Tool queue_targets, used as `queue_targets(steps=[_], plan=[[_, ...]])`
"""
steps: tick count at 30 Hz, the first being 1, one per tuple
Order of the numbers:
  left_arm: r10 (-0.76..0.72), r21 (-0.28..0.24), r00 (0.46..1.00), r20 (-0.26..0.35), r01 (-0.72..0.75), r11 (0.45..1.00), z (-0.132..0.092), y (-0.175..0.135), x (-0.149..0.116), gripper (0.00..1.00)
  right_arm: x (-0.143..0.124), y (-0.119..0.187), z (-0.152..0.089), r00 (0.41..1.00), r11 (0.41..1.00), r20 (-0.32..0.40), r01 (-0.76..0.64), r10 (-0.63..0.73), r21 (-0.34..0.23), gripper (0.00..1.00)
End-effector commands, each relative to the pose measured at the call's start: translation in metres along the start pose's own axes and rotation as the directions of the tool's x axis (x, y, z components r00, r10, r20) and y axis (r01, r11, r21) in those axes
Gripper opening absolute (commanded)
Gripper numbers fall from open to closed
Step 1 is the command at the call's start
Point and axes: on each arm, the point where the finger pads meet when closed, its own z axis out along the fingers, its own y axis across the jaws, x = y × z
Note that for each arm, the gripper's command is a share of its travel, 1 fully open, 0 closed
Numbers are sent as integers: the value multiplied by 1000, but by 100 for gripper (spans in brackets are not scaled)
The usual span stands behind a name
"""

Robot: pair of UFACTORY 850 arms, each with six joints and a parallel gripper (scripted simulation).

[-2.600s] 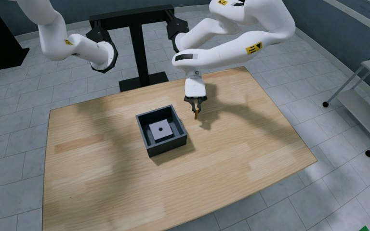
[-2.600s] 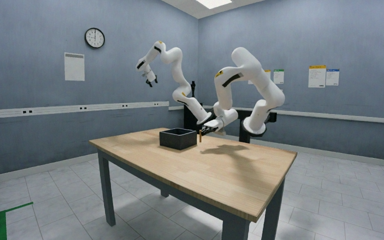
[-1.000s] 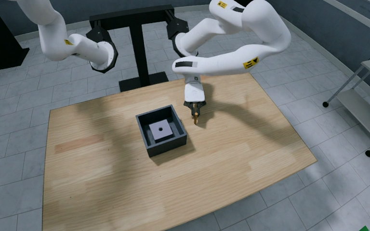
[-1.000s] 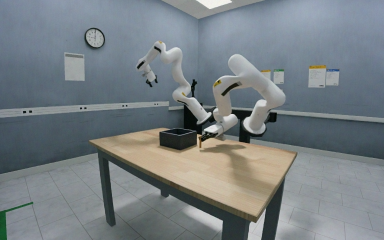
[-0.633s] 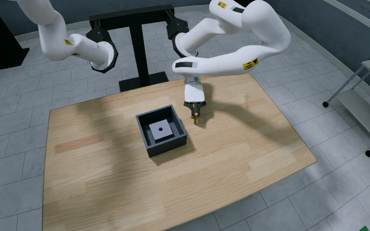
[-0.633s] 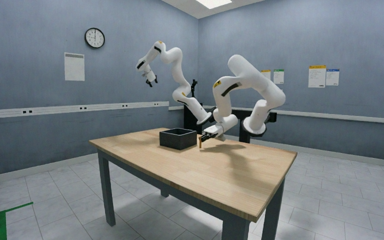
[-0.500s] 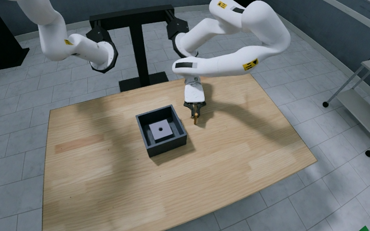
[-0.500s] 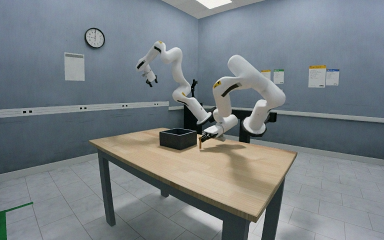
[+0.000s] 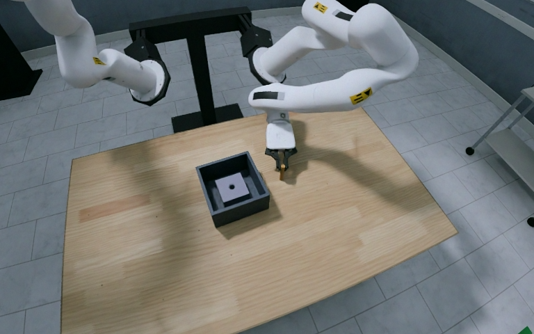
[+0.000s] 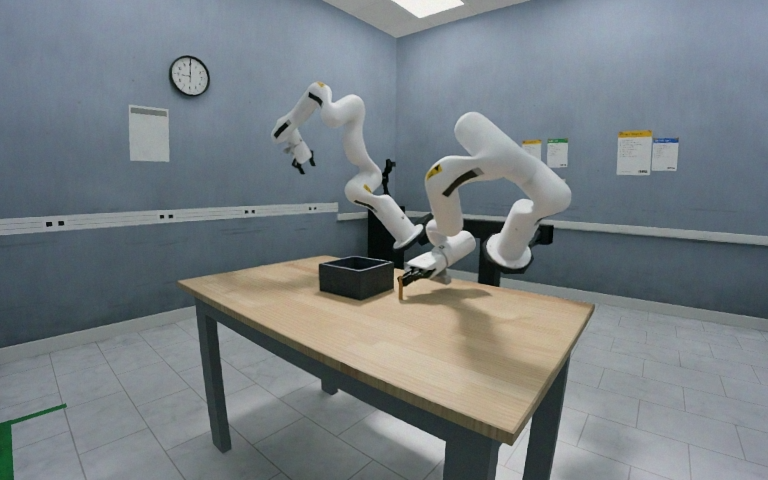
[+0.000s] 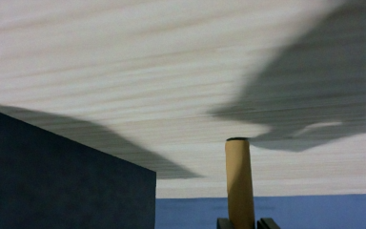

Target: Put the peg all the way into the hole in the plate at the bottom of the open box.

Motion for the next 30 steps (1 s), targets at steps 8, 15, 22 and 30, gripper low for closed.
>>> queue_targets(steps=[8,15,22,30], plan=[[0,0,1000,1,0,1000,0,0,1,0,0,0,-1,1000,1000,-2,0,0,0,100],[0,0,1000,1,0,1000,0,0,1,0,0,0,-1,1000,1000,-2,0,0,0,100],[0,0,1000,1,0,1000,0,0,1,44,0,0,-1,1000,1000,-2,0,0,0,100],[0,0,1000,1,0,1000,0,0,1,44,0,0,-1,1000,1000,-2,0,0,0,100]])
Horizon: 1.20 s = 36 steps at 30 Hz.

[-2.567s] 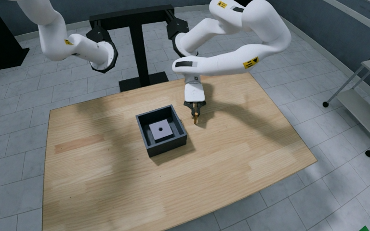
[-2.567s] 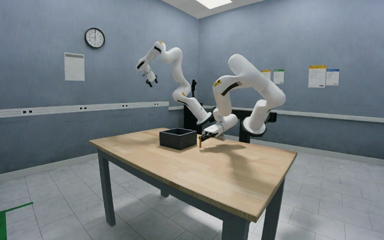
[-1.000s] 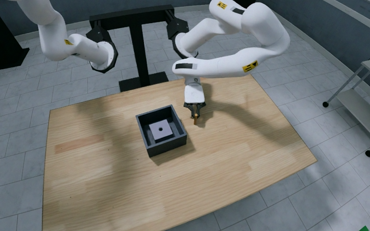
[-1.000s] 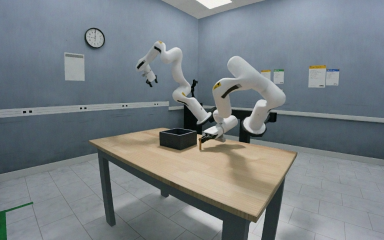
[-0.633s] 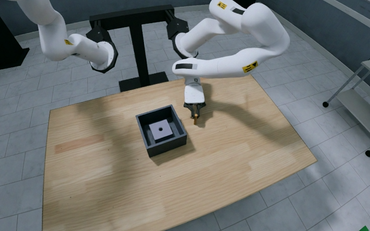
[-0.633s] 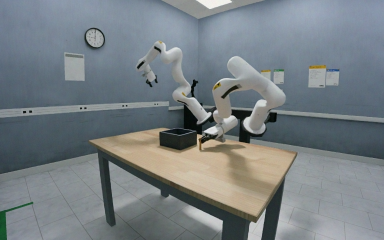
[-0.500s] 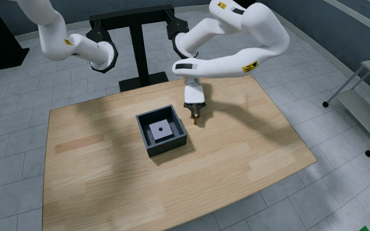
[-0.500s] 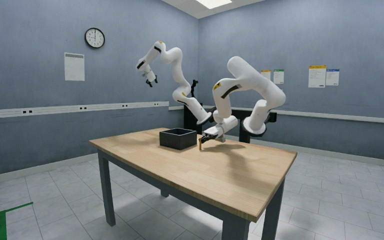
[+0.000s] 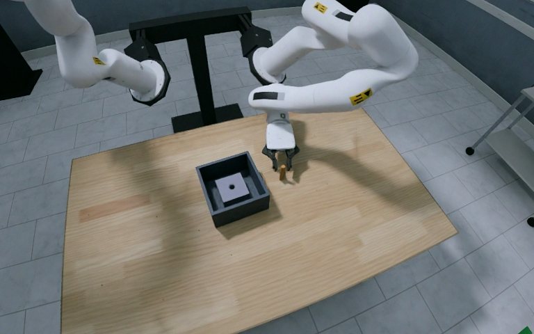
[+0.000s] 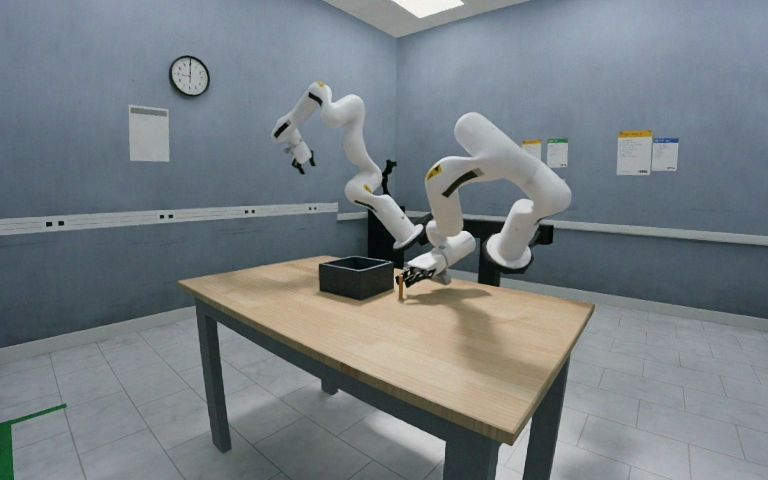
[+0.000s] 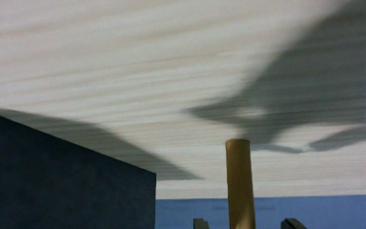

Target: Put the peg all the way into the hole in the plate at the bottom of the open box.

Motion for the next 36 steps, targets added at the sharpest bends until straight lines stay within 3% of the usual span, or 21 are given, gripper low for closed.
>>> queue_targets(steps=[1,28,36], plan=[[0,0,1000,1,0,1000,0,0,0,44,0,0,-1,1000,1000,-2,0,0,0,100],[0,0,1000,1,0,1000,-3,0,0,44,0,0,-1,1000,1000,-2,0,0,0,100],[0,0,1000,1,0,1000,-29,0,0,44,0,0,-1,1000,1000,-2,0,0,0,100]])
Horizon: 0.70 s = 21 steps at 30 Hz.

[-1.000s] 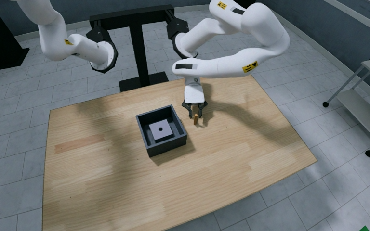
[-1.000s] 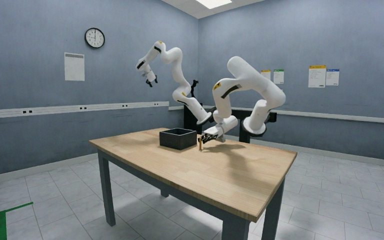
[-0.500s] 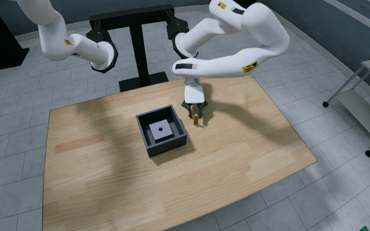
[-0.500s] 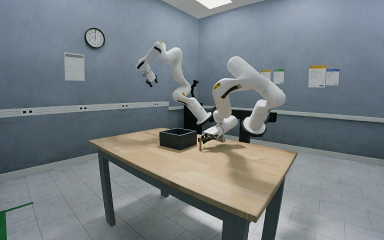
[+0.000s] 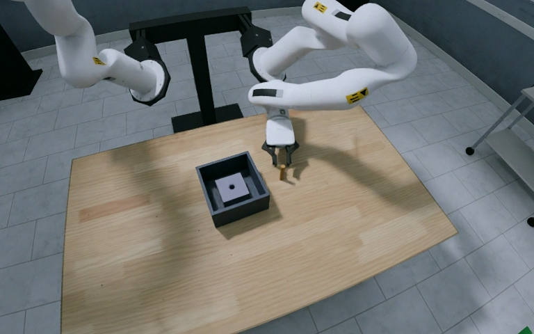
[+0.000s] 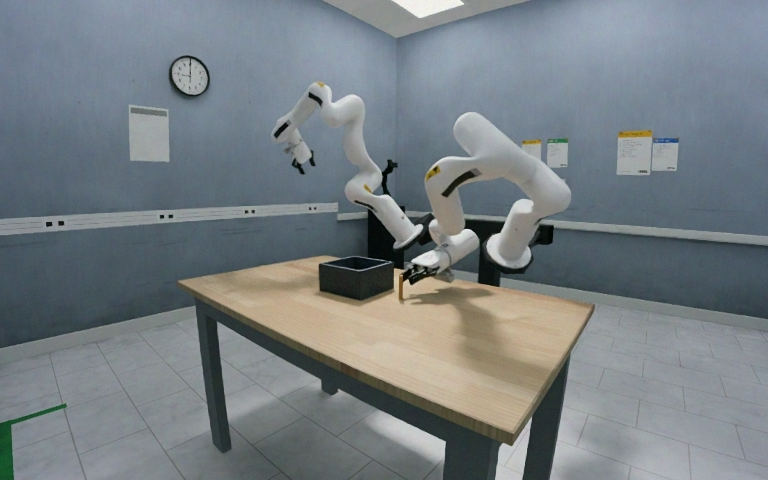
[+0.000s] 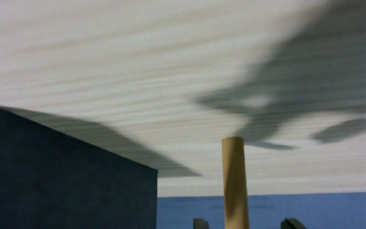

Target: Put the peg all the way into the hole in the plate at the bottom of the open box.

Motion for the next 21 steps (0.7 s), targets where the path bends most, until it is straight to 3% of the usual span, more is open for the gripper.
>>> queue_targets(steps=[1,7,21], plan=[[0,0,1000,1,0,1000,-16,0,0,44,0,0,-1,1000,1000,-2,0,0,0,100],[0,0,1000,1,0,1000,-43,0,0,44,0,0,-1,1000,1000,-2,0,0,0,100],[0,0,1000,0,0,1000,-57,0,0,44,0,0,-1,1000,1000,-2,0,0,0,100]])
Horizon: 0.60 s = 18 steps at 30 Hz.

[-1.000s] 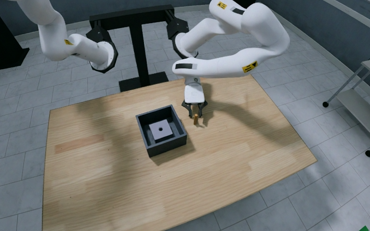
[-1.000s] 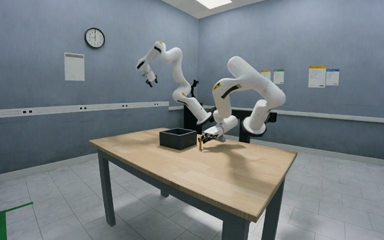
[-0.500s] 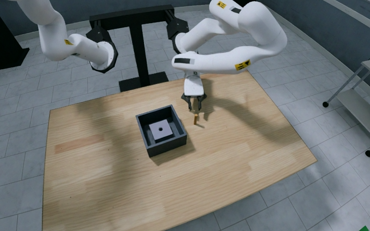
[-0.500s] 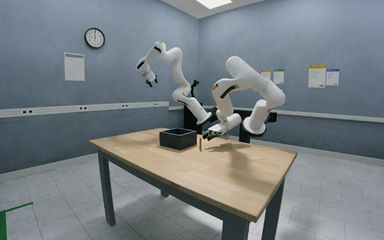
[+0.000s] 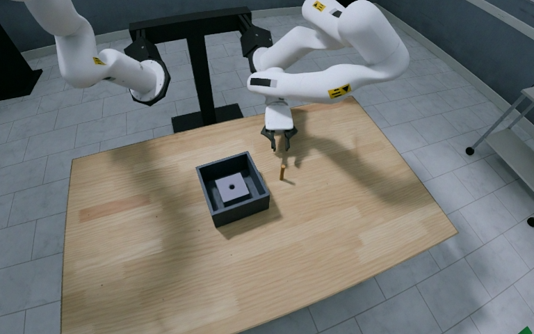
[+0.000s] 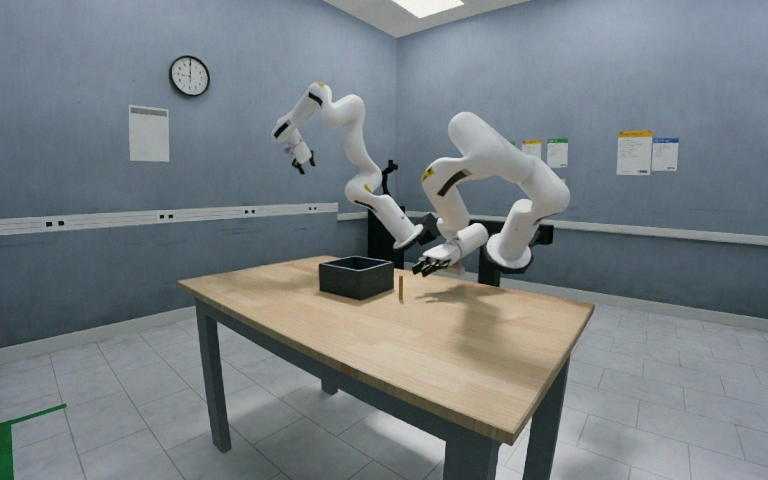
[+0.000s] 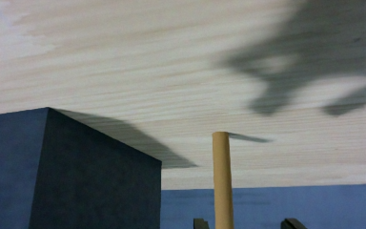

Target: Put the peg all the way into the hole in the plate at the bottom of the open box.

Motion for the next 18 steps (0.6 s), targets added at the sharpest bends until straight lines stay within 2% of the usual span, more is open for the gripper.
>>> queue_targets(steps=[1,10,18], plan=[[0,0,1000,0,0,1000,0,0,0,44,0,0,-1,1000,1000,-2,0,0,0,100],[1,1,1000,-13,-1,1000,0,0,-1,44,0,0,-1,1000,1000,-2,0,0,0,100],[2,1,998,-70,-1,1000,-1,0,-5,44,0,0,-1,1000,1000,-2,0,0,0,100]])
